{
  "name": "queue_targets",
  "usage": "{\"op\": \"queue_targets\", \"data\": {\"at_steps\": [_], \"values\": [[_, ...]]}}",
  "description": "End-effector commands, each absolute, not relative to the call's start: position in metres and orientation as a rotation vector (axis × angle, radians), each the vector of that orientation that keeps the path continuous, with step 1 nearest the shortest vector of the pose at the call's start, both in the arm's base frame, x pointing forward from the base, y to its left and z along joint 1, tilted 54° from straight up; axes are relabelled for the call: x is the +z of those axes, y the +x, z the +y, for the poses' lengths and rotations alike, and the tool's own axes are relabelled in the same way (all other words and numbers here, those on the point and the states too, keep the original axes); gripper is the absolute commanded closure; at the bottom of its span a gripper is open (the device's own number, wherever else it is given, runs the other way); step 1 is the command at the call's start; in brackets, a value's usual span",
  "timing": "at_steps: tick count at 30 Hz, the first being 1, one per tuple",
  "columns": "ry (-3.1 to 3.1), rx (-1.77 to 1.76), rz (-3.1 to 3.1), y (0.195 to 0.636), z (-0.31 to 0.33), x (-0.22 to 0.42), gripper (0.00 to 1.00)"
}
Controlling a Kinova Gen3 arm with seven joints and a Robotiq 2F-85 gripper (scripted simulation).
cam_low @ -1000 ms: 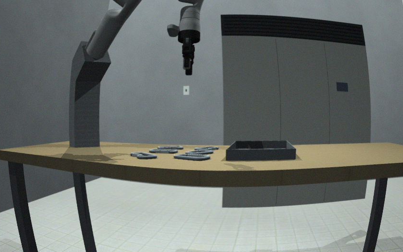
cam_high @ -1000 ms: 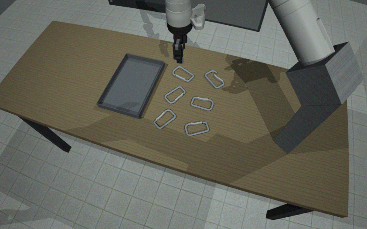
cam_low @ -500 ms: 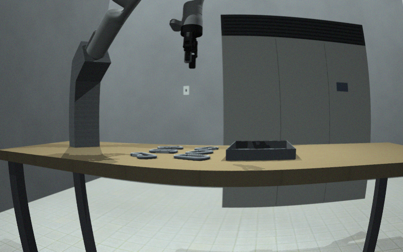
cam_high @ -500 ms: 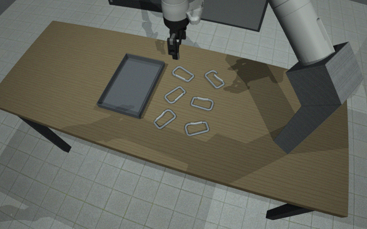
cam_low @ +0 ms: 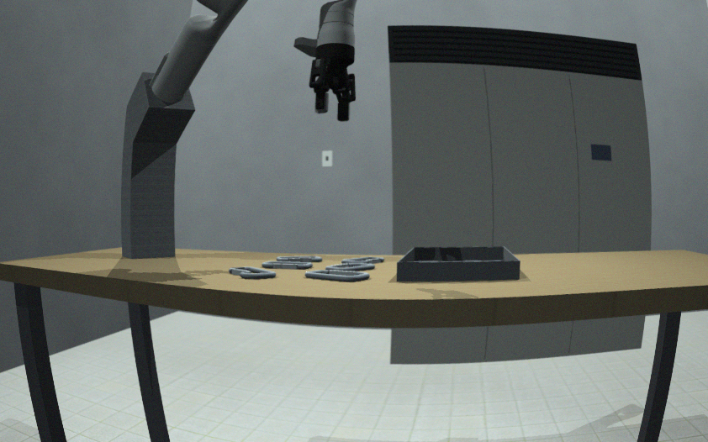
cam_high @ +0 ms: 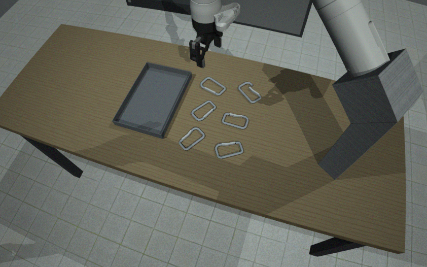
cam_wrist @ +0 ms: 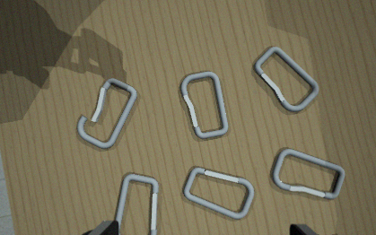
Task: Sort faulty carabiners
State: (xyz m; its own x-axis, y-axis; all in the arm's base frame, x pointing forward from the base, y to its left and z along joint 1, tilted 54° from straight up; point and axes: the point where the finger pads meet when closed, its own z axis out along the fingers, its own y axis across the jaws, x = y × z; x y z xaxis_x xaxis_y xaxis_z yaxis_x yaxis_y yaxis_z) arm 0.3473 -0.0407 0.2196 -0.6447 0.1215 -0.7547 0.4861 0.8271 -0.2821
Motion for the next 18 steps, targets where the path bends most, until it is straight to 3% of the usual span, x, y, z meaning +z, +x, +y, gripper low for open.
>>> {"op": "queue_targets", "data": {"at_steps": [1, 14, 15, 18], "values": [[0.629, -0.479, 2.158, 0.349, -0.039, 0.220, 0.00], [0.629, -0.479, 2.158, 0.349, -0.039, 0.220, 0.00], [0.639, -0.467, 2.167, 0.375, -0.091, 0.209, 0.00], [0.639, -0.467, 2.167, 0.375, -0.091, 0.209, 0.00]]}}
